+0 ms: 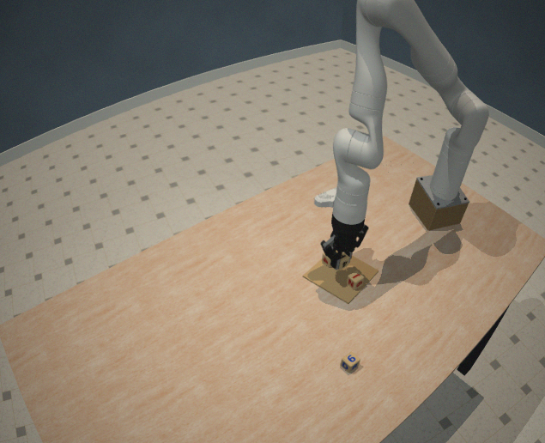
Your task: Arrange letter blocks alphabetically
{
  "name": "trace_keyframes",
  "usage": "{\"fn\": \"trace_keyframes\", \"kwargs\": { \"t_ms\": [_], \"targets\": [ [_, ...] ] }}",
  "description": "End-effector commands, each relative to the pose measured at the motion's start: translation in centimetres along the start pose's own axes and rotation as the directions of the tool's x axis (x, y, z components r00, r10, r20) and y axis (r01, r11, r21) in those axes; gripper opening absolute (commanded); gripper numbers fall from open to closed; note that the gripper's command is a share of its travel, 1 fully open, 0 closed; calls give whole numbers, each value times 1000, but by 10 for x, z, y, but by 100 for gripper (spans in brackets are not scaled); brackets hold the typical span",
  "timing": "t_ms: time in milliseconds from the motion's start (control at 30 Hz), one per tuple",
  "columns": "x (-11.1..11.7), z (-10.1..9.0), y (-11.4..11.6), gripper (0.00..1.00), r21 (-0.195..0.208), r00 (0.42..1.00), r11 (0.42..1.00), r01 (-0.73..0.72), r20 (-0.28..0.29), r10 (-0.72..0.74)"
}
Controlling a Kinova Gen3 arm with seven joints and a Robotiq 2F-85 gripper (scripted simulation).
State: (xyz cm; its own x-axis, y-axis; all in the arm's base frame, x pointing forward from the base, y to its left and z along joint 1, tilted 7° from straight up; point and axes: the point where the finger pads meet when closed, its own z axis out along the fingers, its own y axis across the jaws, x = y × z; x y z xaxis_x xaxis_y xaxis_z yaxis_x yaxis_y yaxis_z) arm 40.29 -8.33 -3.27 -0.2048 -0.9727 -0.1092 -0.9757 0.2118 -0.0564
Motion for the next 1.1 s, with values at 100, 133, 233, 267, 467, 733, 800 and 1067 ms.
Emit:
{"fn": "trace_keyframes", "kwargs": {
  "t_ms": [100, 133, 233, 267, 467, 733, 800, 1067],
  "targets": [
    [-4, 19, 6, 26, -20, 1000, 1000, 2, -1, -2],
    [-4, 21, 5, 26, -18, 1000, 1000, 2, 0, -2],
    [-4, 25, 6, 26, -19, 1000, 1000, 2, -1, -2],
    [-4, 26, 7, 26, -20, 1000, 1000, 2, -1, -2],
    [-4, 26, 7, 26, -21, 1000, 1000, 2, -1, -2],
    [-4, 26, 7, 26, -21, 1000, 1000, 2, -1, -2],
    [-4, 26, 7, 26, -21, 1000, 1000, 2, -1, -2],
    [-4, 26, 7, 26, -21, 1000, 1000, 2, -1, -2]
  ]
}}
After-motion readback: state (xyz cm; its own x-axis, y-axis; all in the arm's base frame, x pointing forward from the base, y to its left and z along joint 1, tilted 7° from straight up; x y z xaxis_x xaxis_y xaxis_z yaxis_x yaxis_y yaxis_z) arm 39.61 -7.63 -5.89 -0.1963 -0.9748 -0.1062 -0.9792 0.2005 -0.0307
